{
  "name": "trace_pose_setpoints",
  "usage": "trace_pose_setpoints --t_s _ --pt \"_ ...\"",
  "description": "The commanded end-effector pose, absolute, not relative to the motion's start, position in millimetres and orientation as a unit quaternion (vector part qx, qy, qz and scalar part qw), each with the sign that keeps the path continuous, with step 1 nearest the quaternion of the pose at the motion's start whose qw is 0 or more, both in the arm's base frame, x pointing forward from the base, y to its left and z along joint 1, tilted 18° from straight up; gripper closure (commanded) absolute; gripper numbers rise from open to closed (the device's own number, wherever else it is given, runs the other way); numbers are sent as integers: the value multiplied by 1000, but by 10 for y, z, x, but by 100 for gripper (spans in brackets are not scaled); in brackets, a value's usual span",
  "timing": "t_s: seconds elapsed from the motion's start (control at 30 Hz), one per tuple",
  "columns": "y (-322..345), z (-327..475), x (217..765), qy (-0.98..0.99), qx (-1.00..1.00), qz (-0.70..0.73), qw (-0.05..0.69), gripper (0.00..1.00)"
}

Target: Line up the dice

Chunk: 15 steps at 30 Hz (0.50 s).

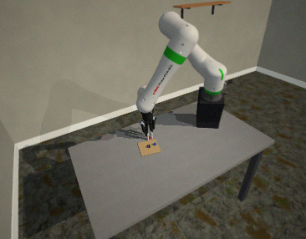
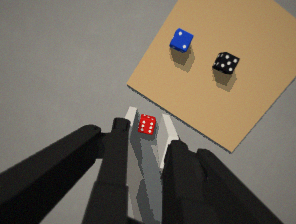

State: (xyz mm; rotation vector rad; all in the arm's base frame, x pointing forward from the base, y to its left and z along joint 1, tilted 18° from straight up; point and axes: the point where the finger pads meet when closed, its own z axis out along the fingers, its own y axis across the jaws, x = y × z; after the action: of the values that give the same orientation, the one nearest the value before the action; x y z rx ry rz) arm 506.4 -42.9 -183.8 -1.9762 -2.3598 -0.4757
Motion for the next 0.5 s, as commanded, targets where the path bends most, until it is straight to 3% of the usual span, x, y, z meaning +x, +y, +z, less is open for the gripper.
trace_pose_setpoints --t_s 0.0,0.17,0.2,0.47 --pt "-431 -1837 5065 -758 -634 -153 13 81" --pt "-431 -1837 5065 -758 -634 -153 13 81" --pt "-431 -1837 5065 -758 -634 -153 13 93" --pt "-431 -1837 5065 -758 -634 -153 13 93"
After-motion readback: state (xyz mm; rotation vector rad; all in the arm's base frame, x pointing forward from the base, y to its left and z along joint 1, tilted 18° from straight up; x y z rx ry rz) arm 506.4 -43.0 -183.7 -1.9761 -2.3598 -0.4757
